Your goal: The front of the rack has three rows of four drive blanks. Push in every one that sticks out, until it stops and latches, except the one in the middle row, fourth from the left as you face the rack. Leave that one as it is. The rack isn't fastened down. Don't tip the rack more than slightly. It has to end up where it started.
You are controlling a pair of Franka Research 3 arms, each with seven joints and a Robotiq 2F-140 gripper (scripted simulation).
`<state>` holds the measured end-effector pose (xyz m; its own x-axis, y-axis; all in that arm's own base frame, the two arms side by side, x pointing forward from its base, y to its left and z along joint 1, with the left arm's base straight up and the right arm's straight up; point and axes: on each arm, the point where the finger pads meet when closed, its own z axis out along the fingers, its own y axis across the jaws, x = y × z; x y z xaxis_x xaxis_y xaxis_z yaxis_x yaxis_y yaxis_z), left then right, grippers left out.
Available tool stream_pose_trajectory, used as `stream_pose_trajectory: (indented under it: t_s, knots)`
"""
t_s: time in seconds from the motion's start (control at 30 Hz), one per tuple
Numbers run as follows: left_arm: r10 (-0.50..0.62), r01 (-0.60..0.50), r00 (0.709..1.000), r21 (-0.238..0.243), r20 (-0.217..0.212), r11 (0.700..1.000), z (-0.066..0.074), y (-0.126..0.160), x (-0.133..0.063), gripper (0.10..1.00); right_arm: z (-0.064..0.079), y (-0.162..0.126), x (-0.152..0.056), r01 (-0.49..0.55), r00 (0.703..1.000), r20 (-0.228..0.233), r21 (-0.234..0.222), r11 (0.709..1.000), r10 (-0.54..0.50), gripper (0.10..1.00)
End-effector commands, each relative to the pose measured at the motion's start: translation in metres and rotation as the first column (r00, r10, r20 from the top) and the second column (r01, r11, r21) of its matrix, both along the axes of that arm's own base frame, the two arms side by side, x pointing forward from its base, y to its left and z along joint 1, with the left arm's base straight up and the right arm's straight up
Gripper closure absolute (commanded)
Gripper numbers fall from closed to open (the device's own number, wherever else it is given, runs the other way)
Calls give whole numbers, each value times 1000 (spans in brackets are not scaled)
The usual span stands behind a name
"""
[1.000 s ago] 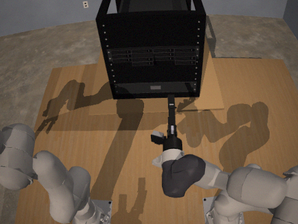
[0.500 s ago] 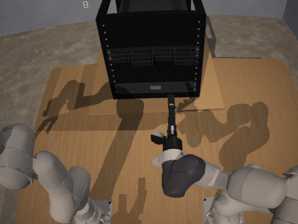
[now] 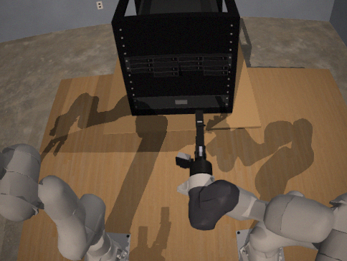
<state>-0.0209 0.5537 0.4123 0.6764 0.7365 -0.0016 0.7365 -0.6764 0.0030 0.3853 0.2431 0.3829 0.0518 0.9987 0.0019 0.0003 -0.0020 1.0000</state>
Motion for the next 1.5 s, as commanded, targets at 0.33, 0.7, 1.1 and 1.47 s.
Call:
stream_pose_trajectory:
  t_s: [0.33, 0.7, 1.1, 1.47]
  knots:
    - [-2, 2, 1000, 3, -1, 1000, 1, 0, -1, 98, 0, -1, 0, 2, 1000, 0, -2, 1000, -2, 98]
    - [-2, 2, 1000, 3, -1, 1000, 1, 0, -1, 98, 0, -1, 0, 2, 1000, 0, -2, 1000, -2, 999]
    - [-2, 2, 1000, 3, -1, 1000, 1, 0, -1, 98, 0, -1, 0, 2, 1000, 0, -2, 1000, -2, 999]
    - [-2, 2, 1000, 3, -1, 1000, 1, 0, -1, 98, 0, -1, 0, 2, 1000, 0, -2, 1000, -2, 999]
